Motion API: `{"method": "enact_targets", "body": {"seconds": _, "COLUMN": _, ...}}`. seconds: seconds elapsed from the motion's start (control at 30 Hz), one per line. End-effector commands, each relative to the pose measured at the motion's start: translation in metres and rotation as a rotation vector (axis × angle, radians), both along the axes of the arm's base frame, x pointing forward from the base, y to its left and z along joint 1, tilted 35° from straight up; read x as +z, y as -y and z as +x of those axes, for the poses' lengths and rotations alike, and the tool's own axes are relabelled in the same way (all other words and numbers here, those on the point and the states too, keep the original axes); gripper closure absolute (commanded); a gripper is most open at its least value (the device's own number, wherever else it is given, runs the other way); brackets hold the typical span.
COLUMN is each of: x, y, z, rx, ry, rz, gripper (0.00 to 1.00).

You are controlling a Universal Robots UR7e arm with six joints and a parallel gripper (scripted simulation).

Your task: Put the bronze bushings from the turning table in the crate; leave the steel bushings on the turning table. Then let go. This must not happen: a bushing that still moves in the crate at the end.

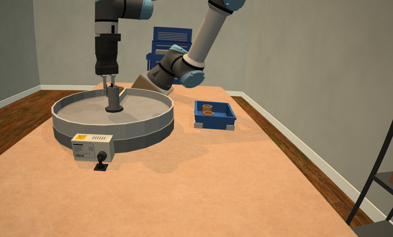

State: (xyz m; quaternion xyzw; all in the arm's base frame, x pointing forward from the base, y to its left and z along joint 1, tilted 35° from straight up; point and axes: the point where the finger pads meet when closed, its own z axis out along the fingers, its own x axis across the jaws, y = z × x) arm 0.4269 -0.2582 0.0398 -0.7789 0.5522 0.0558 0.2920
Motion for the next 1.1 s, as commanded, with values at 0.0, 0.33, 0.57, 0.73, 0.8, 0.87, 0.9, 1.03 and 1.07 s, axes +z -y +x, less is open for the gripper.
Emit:
{"method": "enact_targets", "body": {"seconds": 0.0, "x": 0.0003, "y": 0.0006, "z": 0.0001, "rx": -0.001, "ry": 0.001, "rz": -0.001, "gripper": 0.53}}
{"method": "enact_targets", "body": {"seconds": 0.33, "x": 0.0048, "y": 0.0034, "z": -0.0012, "rx": -0.001, "ry": 0.001, "rz": -0.001, "gripper": 0.53}}
{"method": "enact_targets", "body": {"seconds": 0.57, "x": 0.0048, "y": 0.0034, "z": -0.0012, "rx": -0.001, "ry": 0.001, "rz": -0.001, "gripper": 0.53}}
{"method": "enact_targets", "body": {"seconds": 0.73, "x": 0.0066, "y": 0.0045, "z": -0.0017, "rx": -0.001, "ry": 0.001, "rz": -0.001, "gripper": 0.53}}
{"method": "enact_targets", "body": {"seconds": 0.8, "x": 0.0084, "y": 0.0057, "z": -0.0023, "rx": -0.001, "ry": 0.001, "rz": -0.001, "gripper": 0.53}}
{"method": "enact_targets", "body": {"seconds": 0.87, "x": 0.0093, "y": 0.0062, "z": -0.0025, "rx": -0.001, "ry": 0.001, "rz": -0.001, "gripper": 0.53}}
{"method": "enact_targets", "body": {"seconds": 0.9, "x": 0.0093, "y": 0.0062, "z": -0.0025, "rx": -0.001, "ry": 0.001, "rz": -0.001, "gripper": 0.53}}
{"method": "enact_targets", "body": {"seconds": 1.03, "x": 0.0093, "y": 0.0062, "z": -0.0025, "rx": -0.001, "ry": 0.001, "rz": -0.001, "gripper": 0.53}}
{"method": "enact_targets", "body": {"seconds": 1.07, "x": 0.0093, "y": 0.0062, "z": -0.0025, "rx": -0.001, "ry": 0.001, "rz": -0.001, "gripper": 0.53}}
